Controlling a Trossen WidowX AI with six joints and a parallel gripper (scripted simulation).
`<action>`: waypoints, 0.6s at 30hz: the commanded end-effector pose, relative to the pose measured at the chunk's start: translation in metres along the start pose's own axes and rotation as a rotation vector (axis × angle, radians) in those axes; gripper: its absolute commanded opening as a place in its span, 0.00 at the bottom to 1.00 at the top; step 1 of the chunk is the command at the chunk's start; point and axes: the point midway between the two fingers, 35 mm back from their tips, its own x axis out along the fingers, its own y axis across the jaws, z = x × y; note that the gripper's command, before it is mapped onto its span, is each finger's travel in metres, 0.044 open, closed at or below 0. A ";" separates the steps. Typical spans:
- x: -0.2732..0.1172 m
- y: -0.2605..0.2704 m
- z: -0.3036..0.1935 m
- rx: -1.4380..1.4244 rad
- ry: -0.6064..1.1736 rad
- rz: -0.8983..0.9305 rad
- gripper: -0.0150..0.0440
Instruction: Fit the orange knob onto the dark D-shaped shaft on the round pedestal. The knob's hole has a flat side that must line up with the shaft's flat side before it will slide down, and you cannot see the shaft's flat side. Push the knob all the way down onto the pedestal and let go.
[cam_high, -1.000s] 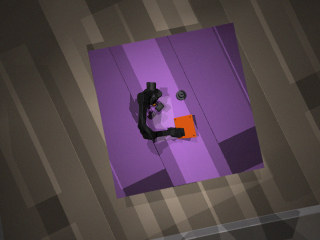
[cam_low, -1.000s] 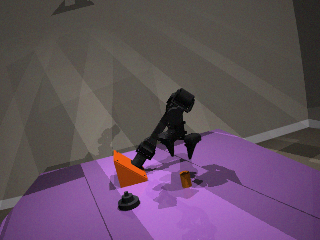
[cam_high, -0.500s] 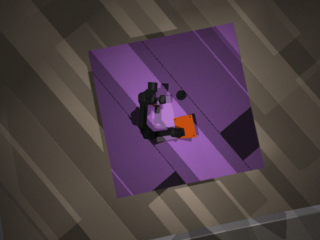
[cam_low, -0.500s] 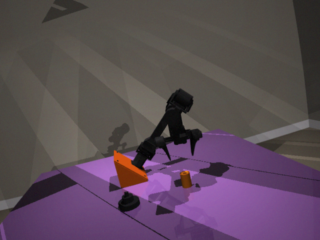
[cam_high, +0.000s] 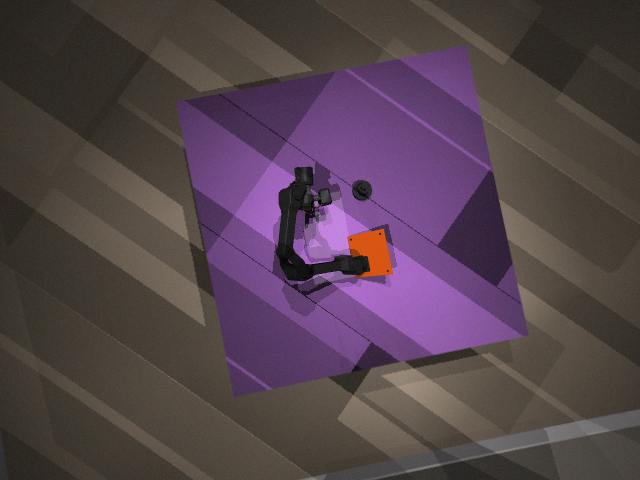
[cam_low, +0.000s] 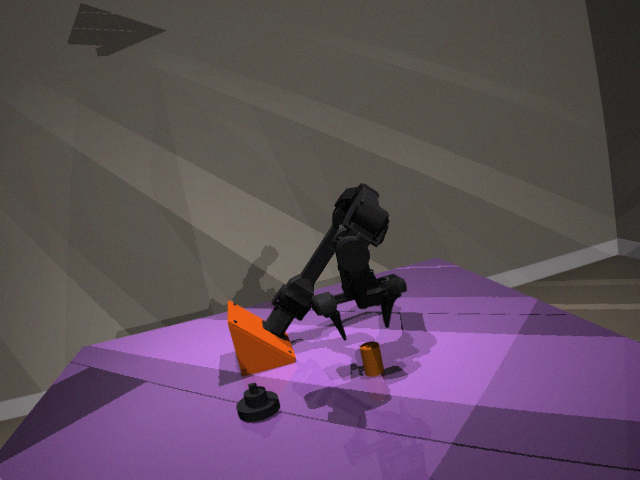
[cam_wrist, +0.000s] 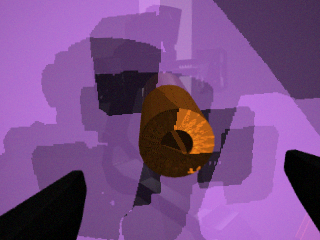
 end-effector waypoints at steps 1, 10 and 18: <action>0.011 0.001 -0.001 -0.003 0.002 0.007 1.00; 0.022 0.001 0.000 -0.003 0.001 0.006 1.00; 0.035 0.001 0.001 -0.003 0.001 0.005 1.00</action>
